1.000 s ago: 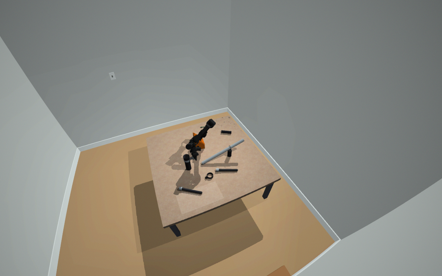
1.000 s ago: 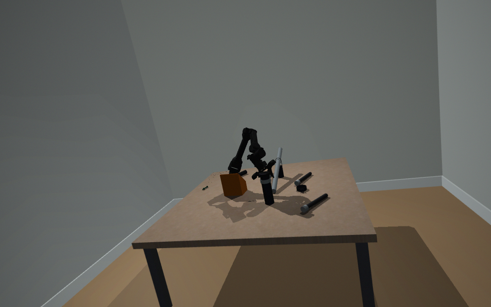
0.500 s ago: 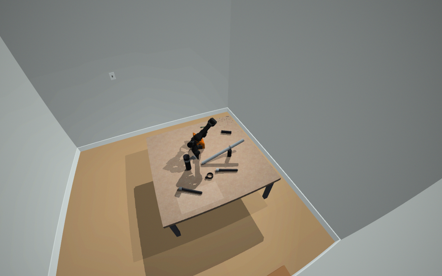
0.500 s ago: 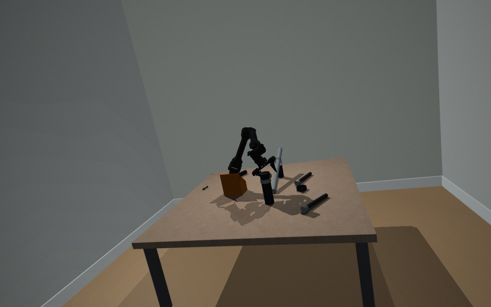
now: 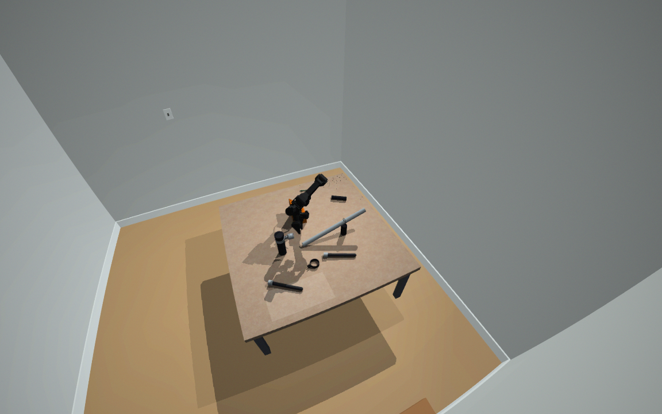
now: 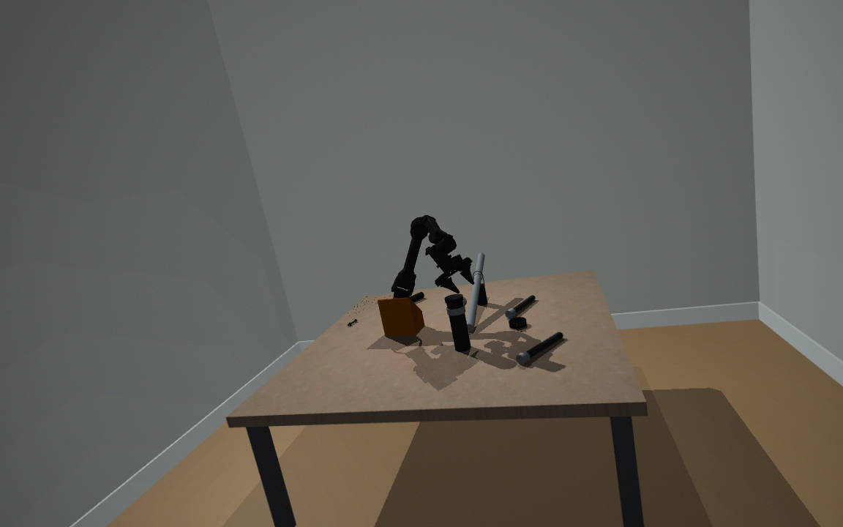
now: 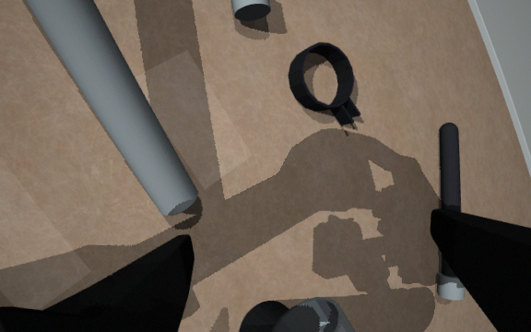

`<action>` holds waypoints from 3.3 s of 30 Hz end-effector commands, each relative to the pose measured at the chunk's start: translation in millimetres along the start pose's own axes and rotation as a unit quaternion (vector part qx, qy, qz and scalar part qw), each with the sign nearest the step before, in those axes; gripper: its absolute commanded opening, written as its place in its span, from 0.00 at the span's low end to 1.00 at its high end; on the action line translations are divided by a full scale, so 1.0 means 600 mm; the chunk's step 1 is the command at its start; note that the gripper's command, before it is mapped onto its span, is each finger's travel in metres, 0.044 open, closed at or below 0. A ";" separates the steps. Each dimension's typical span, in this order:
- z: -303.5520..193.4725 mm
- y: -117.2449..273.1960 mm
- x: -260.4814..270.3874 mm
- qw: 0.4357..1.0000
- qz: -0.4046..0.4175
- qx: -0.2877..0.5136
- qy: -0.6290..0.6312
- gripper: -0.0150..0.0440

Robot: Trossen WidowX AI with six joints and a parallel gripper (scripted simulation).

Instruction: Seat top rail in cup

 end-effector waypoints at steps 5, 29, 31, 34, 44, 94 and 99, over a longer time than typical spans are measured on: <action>0.121 0.088 0.012 0.912 0.005 -0.009 -0.410 1.00; 0.177 0.054 0.036 0.947 0.073 0.035 -0.312 1.00; 0.187 0.028 0.044 0.971 0.108 0.048 -0.208 1.00; 0.202 -0.010 0.060 0.984 0.164 0.056 -0.044 1.00; 0.223 -0.063 0.090 0.947 0.250 0.042 0.196 1.00; 0.198 -0.192 0.156 0.947 0.250 0.042 0.196 1.00; 0.196 -0.203 0.162 0.947 0.250 0.041 0.196 1.00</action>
Point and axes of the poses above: the point midway between the two fingers, 35 mm back from their tips, its own y axis back along the fingers, its own x axis across the jaws, z = x × y, the point moved 4 cm from there along y, back along the fingers, and after that the axes turned 3 degrees about y, right-handed, at the moved point
